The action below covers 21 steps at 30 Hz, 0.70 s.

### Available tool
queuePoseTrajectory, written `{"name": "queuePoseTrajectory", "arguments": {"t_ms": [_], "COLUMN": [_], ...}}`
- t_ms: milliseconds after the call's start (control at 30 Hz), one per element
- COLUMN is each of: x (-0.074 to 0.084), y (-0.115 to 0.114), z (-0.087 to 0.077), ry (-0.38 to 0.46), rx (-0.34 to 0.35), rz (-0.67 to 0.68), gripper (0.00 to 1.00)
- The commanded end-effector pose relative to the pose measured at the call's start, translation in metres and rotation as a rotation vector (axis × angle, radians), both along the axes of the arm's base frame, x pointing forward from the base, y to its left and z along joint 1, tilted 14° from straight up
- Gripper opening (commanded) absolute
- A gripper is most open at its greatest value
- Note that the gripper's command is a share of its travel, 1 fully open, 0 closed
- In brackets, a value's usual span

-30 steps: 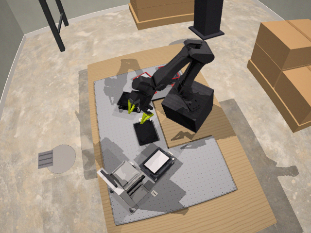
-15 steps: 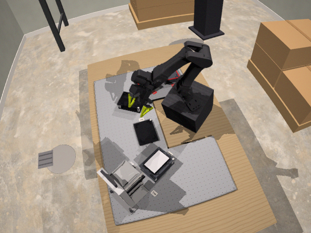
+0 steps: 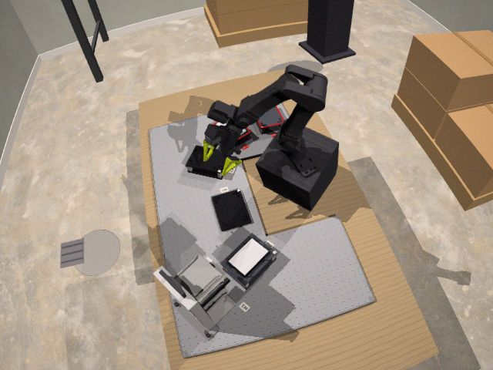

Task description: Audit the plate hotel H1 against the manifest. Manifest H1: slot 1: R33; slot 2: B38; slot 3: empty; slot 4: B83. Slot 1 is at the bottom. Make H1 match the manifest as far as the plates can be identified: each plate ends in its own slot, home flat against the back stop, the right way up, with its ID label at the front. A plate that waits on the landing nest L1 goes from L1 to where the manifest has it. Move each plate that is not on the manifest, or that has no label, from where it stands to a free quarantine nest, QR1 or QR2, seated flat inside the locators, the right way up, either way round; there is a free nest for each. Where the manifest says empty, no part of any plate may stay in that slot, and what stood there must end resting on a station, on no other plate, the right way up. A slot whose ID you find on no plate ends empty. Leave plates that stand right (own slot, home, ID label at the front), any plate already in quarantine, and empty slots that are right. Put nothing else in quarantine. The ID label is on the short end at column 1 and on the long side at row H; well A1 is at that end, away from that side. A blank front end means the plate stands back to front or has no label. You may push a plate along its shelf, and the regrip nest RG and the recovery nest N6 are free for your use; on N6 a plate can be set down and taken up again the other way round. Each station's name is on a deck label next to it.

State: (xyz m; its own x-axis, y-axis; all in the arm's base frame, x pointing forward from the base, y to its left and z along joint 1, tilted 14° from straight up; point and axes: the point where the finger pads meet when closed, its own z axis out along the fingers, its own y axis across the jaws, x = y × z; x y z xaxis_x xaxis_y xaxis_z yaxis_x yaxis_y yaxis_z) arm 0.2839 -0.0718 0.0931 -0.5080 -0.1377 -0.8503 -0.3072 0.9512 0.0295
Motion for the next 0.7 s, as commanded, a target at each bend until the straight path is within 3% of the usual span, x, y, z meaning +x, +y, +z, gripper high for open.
{"name": "queuePoseTrajectory", "arguments": {"t_ms": [0, 200, 233, 300, 667], "x": [-0.008, -0.003, -0.003, 0.006, 0.004], "y": [0.007, 0.010, 0.009, 0.001, 0.004], "z": [-0.014, -0.025, -0.024, -0.006, -0.009], "ry": [0.012, -0.004, -0.005, -0.054, -0.038], "rx": [0.030, 0.015, 0.014, -0.031, -0.014], "rz": [0.041, 0.058, 0.056, 0.056, 0.056], "gripper": [1.00, 1.00, 1.00, 1.00, 1.00]}}
